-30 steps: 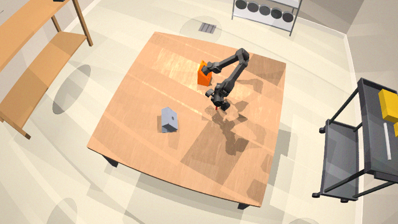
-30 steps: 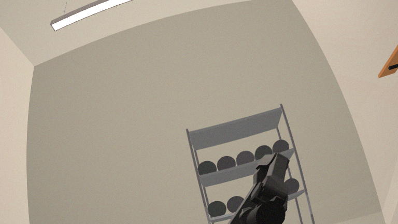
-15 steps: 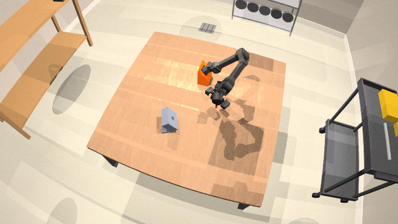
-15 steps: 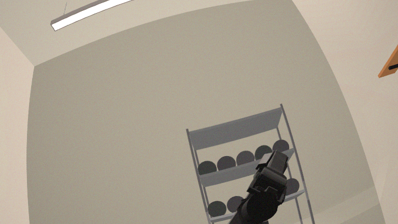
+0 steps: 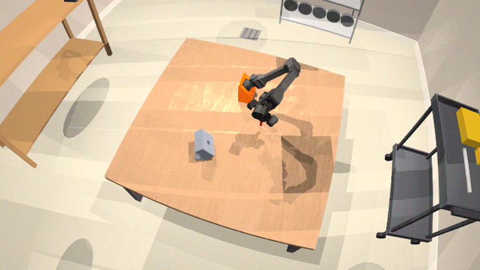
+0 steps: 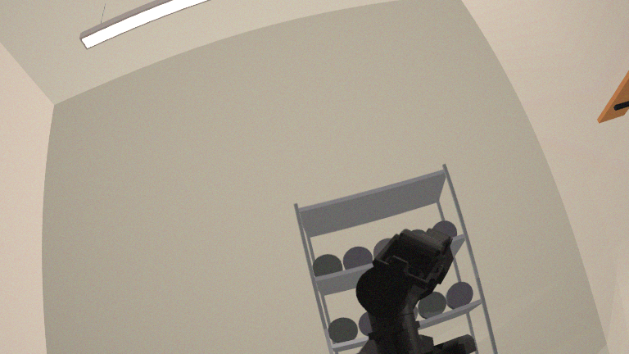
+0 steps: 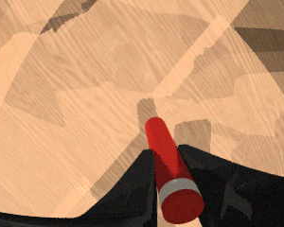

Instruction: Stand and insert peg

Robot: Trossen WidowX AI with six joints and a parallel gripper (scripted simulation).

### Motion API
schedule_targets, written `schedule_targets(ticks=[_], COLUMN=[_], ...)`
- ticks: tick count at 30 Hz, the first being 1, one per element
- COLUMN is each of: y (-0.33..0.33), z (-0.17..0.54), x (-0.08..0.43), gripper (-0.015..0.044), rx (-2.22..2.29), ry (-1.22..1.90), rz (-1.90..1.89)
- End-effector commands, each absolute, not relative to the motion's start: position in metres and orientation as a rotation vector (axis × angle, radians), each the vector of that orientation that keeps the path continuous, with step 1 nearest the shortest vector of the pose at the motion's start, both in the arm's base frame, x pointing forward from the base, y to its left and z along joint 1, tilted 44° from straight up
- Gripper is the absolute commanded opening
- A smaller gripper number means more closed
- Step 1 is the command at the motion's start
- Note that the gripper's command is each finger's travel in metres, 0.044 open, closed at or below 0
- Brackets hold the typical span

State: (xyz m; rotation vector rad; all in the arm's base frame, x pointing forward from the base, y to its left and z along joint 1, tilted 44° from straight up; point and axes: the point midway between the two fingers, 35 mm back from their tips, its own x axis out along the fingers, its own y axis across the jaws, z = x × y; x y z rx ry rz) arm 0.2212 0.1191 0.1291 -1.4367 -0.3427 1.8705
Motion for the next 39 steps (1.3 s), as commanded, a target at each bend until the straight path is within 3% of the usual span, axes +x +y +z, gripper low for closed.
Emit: schedule_targets(ticks=[1, 39], y=[0.116, 0.09], z=[0.13, 0.085], x=[0.222, 0.277], gripper=[0.0, 0.0], rx=[-1.438, -1.626], ry=[-0.334, 0.203], rz=[1.877, 1.803])
